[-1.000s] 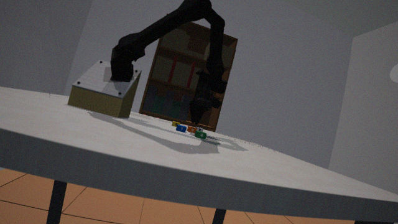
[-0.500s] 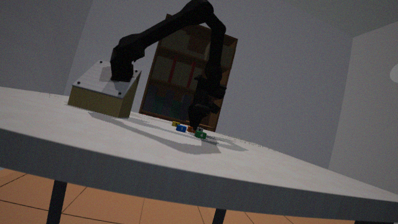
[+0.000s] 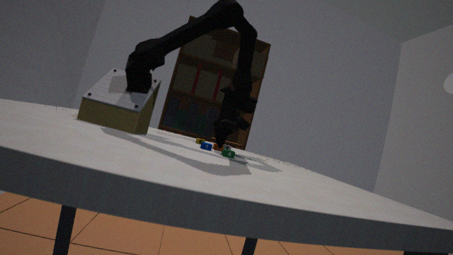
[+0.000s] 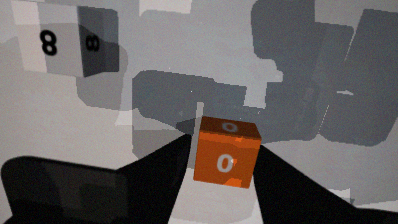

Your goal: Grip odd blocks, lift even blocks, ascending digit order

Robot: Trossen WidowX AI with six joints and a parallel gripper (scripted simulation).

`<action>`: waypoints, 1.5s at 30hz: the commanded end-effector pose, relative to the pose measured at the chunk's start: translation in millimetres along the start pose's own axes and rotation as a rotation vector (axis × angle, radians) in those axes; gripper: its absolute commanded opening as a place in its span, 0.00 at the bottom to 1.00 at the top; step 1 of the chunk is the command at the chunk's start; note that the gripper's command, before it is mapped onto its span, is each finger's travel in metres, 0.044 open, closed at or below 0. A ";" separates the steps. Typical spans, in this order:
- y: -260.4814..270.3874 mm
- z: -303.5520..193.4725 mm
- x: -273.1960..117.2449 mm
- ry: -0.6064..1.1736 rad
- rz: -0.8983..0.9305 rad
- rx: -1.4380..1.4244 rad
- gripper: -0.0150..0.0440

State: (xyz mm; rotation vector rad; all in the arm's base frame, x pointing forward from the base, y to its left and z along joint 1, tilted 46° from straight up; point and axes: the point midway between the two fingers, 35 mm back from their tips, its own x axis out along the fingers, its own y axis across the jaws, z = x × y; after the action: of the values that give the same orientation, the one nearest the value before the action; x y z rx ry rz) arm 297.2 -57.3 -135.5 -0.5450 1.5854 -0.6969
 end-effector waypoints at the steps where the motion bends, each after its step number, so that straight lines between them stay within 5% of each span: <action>1: -0.2 -0.2 0.5 0.000 -0.002 -0.006 0.46; 45: 0.0 0.0 -12.2 0.000 -0.002 -0.006 0.46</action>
State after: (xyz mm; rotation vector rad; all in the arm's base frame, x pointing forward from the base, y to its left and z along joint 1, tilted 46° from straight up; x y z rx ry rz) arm 296.9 -52.3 -130.2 -0.5600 1.5928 -0.6909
